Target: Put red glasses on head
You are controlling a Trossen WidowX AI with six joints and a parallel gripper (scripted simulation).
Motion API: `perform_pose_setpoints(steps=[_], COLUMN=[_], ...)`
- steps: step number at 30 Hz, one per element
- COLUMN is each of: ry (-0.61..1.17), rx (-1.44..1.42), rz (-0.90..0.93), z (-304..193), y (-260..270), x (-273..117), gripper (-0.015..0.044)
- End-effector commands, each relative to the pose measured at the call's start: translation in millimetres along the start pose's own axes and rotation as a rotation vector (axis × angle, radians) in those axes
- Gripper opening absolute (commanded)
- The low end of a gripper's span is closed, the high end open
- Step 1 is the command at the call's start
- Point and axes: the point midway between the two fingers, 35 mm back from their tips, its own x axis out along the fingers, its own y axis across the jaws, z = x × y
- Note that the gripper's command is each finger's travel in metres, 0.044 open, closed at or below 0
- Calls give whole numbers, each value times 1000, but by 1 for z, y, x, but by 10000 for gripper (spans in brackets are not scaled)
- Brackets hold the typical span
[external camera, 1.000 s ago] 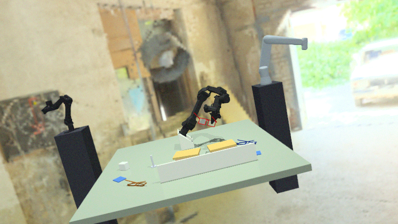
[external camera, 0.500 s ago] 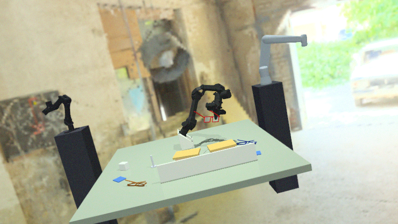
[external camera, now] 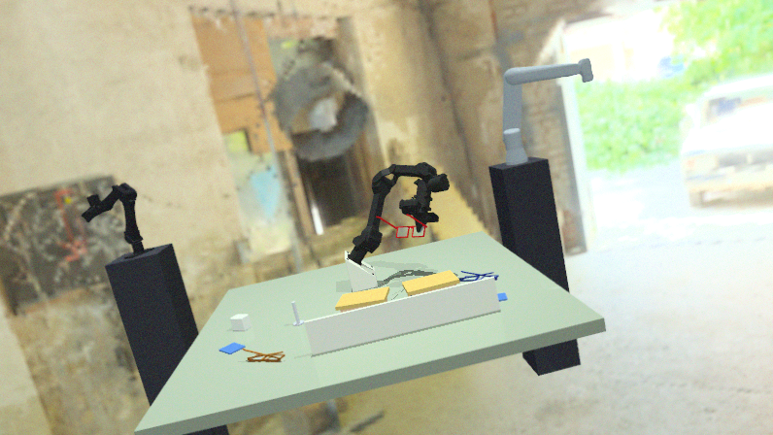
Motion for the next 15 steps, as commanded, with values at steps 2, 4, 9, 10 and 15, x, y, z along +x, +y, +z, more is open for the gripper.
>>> perform_pose_setpoints(steps=[2,4,9,10,15], ry=[2,2,-35,-48,-105], rx=[-4,-4,-46,-61,-137], rz=[-2,-2,-28,-40,-108], z=[0,0,1,1,6], y=[0,0,4,5,14], x=[0,0,13,18,44], gripper=[0,0,0,0,0])
